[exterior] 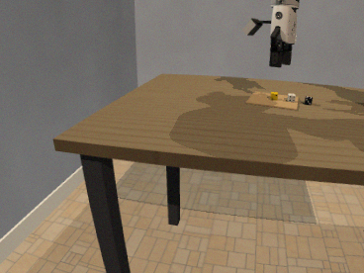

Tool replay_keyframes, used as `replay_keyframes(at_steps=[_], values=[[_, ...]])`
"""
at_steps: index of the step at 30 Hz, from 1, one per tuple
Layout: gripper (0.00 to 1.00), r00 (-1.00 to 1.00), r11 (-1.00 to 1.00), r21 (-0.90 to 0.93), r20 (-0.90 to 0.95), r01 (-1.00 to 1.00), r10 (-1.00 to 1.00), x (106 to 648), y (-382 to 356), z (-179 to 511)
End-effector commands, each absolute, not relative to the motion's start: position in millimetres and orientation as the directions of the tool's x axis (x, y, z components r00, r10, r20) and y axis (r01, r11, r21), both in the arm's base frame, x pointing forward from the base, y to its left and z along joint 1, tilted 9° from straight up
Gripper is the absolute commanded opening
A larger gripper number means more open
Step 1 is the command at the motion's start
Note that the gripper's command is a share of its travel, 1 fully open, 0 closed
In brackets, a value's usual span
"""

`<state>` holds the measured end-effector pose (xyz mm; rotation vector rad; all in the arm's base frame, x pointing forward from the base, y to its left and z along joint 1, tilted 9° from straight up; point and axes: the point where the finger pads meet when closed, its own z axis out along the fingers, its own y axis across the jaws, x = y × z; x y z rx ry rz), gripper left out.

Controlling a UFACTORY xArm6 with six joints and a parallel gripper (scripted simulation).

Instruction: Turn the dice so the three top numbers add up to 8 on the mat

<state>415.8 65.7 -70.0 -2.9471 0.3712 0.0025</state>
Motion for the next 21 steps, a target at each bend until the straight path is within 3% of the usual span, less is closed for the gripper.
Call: replay_keyframes(at_steps=[1,9,12,21], values=[[1.0,0.915,-0.902,-0.155,-0.049,-0.404,-0.401,413,66,-70],[1.0,0.754,-0.742,-0.138,-0.096,-0.656,-0.65,405,67,-72],[1.0,0.748,-0.736,-0.137,-0.097,-0.663,-0.657,405,67,-72],[1.0,0.465,-0.455,-0.096,-0.142,-0.885,-0.874,395,67,-74]])
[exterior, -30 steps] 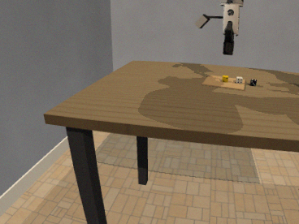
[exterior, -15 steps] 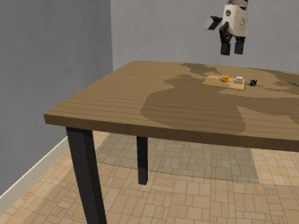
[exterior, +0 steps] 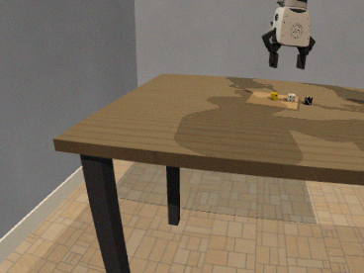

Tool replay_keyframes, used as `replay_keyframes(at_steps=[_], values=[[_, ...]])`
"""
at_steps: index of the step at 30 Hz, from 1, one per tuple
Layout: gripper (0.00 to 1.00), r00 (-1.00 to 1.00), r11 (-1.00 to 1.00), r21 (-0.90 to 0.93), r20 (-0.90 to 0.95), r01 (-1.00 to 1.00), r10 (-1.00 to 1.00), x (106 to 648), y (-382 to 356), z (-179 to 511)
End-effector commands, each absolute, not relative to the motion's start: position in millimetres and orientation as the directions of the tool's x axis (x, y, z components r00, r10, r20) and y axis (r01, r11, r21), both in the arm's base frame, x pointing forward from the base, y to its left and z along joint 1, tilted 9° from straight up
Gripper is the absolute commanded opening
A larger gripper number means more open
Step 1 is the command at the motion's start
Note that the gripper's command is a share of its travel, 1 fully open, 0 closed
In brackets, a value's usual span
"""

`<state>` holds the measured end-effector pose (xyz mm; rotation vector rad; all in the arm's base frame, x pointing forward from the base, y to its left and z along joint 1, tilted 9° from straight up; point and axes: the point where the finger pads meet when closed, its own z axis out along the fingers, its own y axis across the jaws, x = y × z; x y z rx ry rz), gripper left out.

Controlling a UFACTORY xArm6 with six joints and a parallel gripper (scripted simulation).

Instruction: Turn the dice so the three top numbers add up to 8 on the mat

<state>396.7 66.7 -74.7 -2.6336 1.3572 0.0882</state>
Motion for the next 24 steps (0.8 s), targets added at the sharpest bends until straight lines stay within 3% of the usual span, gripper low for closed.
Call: replay_keyframes(at_steps=[1,8,10,24], values=[[1.0,0.434,-0.425,-0.091,-0.146,-0.901,-0.889,394,67,-75],[1.0,0.286,-0.279,-0.068,-0.159,-0.958,-0.945,389,66,-76],[1.0,0.152,-0.146,-0.045,-0.167,-0.988,-0.974,385,66,-76],[1.0,-0.274,0.273,0.028,-0.171,-0.962,-0.947,373,65,-79]])
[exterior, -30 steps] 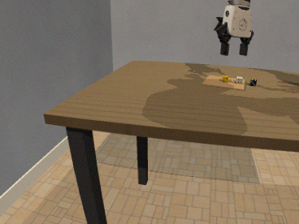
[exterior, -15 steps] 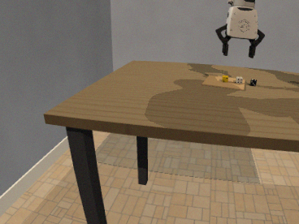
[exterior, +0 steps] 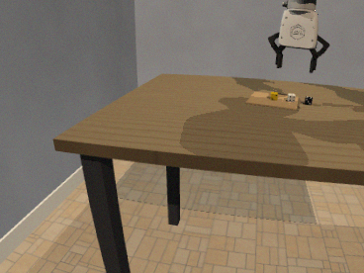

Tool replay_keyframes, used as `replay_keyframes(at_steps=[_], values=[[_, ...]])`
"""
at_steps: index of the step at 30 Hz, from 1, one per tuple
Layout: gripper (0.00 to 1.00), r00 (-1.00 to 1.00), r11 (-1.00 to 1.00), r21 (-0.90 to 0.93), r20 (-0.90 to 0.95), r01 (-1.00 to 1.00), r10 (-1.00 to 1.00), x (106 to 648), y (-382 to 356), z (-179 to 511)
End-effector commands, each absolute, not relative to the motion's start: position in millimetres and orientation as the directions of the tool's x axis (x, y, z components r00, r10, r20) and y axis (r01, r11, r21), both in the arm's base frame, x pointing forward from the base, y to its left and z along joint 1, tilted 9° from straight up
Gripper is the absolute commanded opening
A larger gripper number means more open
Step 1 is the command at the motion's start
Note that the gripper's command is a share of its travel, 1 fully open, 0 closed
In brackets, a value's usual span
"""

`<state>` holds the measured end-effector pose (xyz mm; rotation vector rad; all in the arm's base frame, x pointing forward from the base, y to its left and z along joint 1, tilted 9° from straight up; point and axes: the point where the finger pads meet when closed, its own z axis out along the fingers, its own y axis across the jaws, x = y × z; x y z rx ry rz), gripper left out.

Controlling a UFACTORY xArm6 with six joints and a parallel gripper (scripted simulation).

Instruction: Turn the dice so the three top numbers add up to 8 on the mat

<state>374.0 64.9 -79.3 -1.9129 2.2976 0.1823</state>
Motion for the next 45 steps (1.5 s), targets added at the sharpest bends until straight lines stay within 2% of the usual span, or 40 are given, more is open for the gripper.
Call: replay_keyframes(at_steps=[1,3,10,16,18,21,32,35,38,45], values=[[1.0,-0.274,0.273,0.028,-0.171,-0.962,-0.947,373,65,-79],[1.0,-0.393,0.391,0.049,-0.165,-0.919,-0.905,369,64,-80],[1.0,-0.56,0.555,0.079,-0.151,-0.828,-0.814,363,63,-81],[1.0,-0.741,0.733,0.11,-0.126,-0.672,-0.66,355,61,-82],[1.0,-0.741,0.733,0.11,-0.126,-0.672,-0.66,355,61,-82],[1.0,-0.829,0.819,0.126,-0.108,-0.559,-0.549,351,60,-83],[1.0,-0.977,0.966,0.15,-0.05,-0.21,-0.205,338,57,-84],[1.0,-0.978,0.967,0.15,-0.05,-0.206,-0.201,338,57,-84],[1.0,-0.998,0.986,0.152,-0.026,-0.06,-0.057,333,56,-85],[1.0,-0.994,0.983,0.15,0.0,0.109,0.11,328,54,-86]])
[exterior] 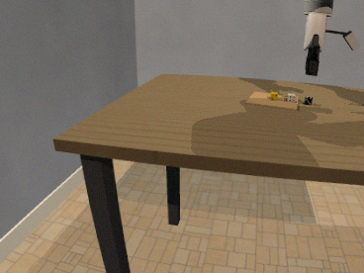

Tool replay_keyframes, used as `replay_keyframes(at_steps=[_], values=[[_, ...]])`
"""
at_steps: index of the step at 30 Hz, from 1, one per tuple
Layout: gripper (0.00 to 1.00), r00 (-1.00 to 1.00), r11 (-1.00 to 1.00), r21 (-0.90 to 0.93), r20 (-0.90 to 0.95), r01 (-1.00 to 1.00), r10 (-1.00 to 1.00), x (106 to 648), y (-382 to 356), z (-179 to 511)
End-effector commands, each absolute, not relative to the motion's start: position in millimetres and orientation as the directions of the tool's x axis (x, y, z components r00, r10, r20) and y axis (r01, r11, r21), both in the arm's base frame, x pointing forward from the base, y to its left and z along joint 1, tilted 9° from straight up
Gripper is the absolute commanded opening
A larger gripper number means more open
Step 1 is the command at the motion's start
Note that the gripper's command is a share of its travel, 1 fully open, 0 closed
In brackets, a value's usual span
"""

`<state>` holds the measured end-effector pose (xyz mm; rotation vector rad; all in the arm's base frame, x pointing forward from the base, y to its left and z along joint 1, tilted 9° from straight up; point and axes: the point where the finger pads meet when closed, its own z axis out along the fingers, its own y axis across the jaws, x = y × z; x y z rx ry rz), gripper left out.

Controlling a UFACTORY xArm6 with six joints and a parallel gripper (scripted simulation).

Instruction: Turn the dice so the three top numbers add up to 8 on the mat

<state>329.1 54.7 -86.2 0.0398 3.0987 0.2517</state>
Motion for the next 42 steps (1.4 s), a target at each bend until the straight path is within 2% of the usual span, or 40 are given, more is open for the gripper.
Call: replay_keyframes(at_steps=[1,9,10,42], values=[[1.0,-0.992,0.981,0.15,0.003,0.122,0.123,327.1,53.9,-85.8],[1.0,-0.989,0.978,0.149,0.006,0.146,0.147,326.3,53.6,-85.9],[0.36,-0.989,0.978,0.149,0.006,0.146,0.147,326.3,53.6,-85.9],[0.36,-0.989,0.978,0.149,0.006,0.146,0.147,326.3,53.6,-85.9]])
